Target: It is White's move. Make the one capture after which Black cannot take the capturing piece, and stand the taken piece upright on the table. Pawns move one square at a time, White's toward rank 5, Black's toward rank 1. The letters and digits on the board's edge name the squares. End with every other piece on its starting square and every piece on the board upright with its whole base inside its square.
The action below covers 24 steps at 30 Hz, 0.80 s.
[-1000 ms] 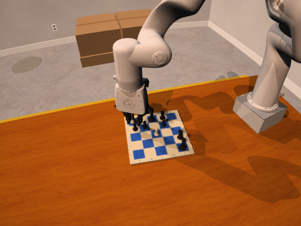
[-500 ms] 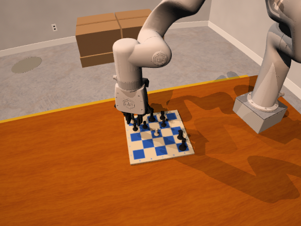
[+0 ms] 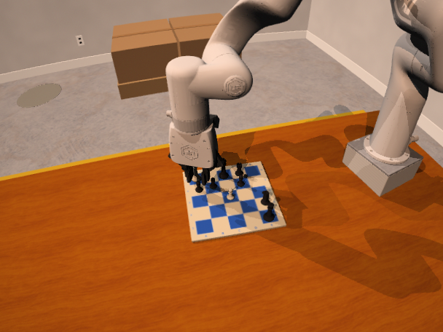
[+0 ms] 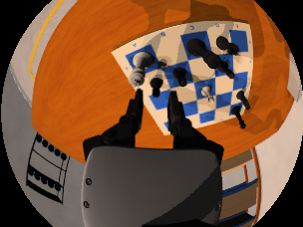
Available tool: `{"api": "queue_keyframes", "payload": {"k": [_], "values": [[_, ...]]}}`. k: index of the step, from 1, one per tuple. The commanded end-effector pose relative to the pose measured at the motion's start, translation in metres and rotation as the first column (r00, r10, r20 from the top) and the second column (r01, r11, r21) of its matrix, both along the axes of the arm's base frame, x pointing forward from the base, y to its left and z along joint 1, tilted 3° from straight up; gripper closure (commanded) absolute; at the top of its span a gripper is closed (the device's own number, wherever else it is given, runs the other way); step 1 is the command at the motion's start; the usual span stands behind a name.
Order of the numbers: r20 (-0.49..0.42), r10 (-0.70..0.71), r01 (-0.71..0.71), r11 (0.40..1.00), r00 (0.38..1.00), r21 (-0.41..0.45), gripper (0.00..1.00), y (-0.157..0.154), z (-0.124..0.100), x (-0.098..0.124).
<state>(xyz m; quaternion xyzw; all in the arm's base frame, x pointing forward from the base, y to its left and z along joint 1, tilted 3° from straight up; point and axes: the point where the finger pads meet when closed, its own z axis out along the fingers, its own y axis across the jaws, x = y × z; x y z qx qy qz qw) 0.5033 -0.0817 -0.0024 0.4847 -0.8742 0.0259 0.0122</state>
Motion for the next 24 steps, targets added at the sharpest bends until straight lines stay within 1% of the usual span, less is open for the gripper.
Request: {"api": "queue_keyframes", "payload": {"k": [1,13,24], "values": [[0.004,0.000,0.000,1.000,1.000,-0.001,0.66,0.000,0.002,0.002],[0.004,0.000,0.000,1.000,1.000,-0.001,0.66,0.000,-0.001,0.002],[0.004,0.000,0.000,1.000,1.000,-0.001,0.66,-0.001,-0.021,0.002]]}}
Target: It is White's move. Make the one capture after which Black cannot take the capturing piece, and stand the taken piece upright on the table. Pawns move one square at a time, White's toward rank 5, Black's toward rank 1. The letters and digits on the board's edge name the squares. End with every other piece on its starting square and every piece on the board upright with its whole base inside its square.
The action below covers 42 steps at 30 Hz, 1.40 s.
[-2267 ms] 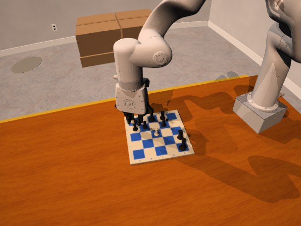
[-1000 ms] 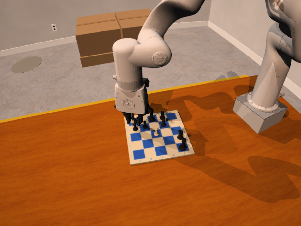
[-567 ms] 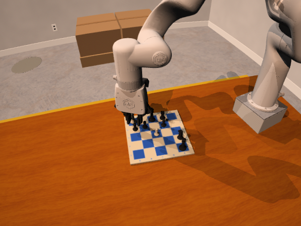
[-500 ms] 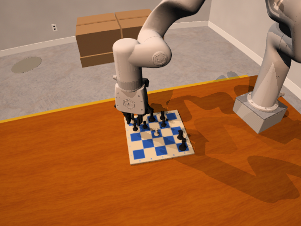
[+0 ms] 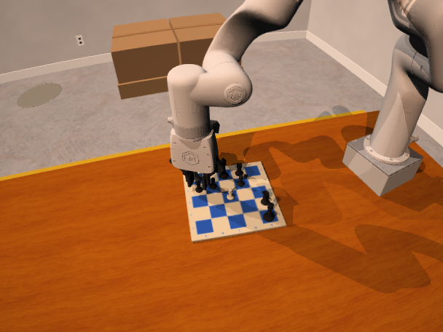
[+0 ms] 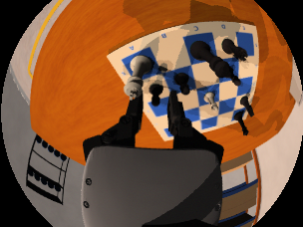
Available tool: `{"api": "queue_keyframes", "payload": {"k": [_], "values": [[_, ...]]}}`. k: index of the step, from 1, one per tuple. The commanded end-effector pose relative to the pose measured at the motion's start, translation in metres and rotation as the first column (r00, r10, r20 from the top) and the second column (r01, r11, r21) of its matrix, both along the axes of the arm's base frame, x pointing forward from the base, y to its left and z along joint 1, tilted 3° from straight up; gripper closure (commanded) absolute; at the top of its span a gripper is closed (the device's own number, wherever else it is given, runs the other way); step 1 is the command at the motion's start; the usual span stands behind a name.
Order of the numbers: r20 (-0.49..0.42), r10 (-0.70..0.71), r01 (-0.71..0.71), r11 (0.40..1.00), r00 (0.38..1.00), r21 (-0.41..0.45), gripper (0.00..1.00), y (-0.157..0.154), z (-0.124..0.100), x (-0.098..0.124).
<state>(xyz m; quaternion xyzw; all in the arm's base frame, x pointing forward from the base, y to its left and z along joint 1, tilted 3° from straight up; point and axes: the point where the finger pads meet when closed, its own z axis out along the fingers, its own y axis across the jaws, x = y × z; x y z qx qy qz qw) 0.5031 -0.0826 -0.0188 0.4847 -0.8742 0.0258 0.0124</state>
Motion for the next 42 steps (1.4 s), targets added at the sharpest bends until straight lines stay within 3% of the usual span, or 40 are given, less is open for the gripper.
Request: {"api": "queue_keyframes", "payload": {"k": [1,11,42], "values": [[0.005,0.000,0.000,1.000,1.000,-0.001,0.66,-0.001,-0.004,0.002],[0.005,0.000,0.000,1.000,1.000,-0.001,0.66,-0.001,-0.014,0.002],[0.005,0.000,0.000,1.000,1.000,-0.001,0.66,-0.001,-0.015,0.002]]}}
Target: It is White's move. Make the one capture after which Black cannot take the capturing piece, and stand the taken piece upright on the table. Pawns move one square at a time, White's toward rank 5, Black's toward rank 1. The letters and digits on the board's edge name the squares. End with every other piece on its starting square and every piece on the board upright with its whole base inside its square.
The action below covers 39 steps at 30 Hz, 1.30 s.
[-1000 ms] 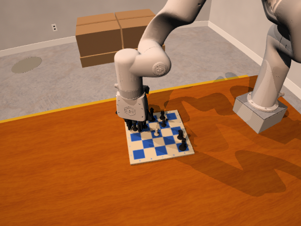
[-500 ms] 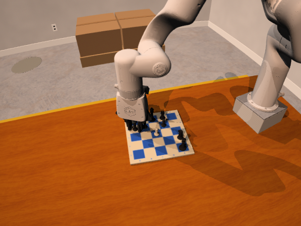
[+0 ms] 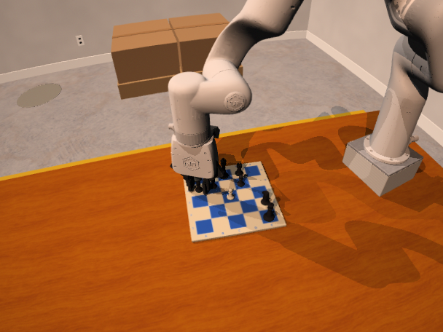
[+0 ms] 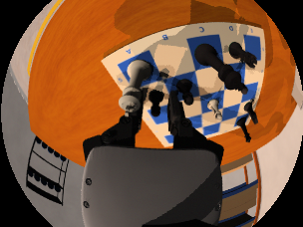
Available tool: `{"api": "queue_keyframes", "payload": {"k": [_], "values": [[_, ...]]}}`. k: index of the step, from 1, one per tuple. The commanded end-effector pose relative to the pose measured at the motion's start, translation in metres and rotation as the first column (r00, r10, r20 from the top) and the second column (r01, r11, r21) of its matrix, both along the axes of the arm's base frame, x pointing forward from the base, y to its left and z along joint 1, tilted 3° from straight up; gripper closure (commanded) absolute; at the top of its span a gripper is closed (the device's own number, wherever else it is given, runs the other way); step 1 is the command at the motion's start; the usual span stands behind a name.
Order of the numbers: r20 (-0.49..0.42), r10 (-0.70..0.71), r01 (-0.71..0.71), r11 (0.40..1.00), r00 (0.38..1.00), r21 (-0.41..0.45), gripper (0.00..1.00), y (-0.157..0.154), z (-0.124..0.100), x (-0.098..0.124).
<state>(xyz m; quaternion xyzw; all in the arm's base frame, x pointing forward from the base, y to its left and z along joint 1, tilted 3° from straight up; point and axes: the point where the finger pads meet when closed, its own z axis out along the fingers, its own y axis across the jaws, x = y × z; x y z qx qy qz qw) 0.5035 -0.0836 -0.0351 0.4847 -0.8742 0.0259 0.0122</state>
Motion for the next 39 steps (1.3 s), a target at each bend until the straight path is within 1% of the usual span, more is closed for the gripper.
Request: {"api": "queue_keyframes", "payload": {"k": [1,6,7,39], "values": [[0.004,0.000,0.000,1.000,1.000,-0.001,0.66,-0.0002,0.0017,0.0017],[0.004,0.000,0.000,1.000,1.000,-0.001,0.66,-0.0002,0.0017,0.0017],[0.004,0.000,0.000,1.000,1.000,-0.001,1.00,-0.0002,0.0017,0.0017],[0.004,0.000,0.000,1.000,1.000,-0.001,1.00,-0.0002,0.0017,0.0017]]}}
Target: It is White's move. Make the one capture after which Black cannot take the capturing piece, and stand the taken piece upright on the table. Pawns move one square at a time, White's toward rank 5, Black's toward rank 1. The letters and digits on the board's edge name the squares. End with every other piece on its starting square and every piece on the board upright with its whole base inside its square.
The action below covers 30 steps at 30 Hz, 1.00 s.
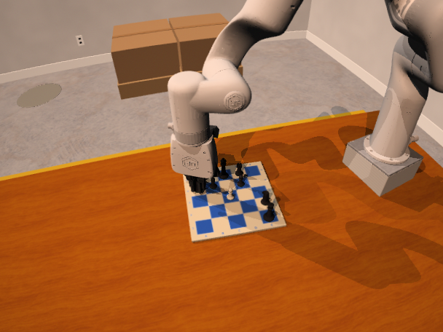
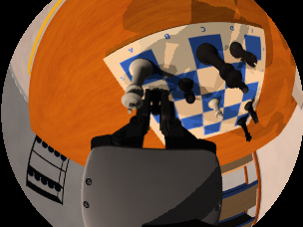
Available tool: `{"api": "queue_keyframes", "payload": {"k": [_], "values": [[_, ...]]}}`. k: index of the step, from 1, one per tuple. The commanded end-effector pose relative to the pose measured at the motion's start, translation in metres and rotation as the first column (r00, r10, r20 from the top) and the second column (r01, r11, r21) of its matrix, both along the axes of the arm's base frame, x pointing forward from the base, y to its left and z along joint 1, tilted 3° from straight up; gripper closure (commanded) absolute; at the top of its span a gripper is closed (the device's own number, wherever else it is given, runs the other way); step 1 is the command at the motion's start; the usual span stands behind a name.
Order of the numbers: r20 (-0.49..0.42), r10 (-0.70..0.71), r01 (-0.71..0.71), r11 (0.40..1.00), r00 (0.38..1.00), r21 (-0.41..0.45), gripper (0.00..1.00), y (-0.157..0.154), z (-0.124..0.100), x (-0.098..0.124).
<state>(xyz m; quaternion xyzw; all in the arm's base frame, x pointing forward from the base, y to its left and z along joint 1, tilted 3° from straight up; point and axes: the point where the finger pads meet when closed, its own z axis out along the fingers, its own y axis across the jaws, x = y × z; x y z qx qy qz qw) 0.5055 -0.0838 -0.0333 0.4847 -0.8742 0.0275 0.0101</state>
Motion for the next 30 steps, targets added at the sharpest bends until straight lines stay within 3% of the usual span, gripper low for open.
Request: {"api": "queue_keyframes", "payload": {"k": [1,9,21,30], "values": [[-0.001,0.000,0.000,1.000,1.000,0.000,1.00,0.000,0.000,0.000],[-0.001,0.000,0.000,1.000,1.000,0.000,1.00,0.001,0.010,0.000],[-0.001,0.000,0.000,1.000,1.000,0.000,1.00,0.005,0.089,-0.001],[-0.001,0.000,0.000,1.000,1.000,0.000,1.00,0.006,0.100,-0.001]]}}
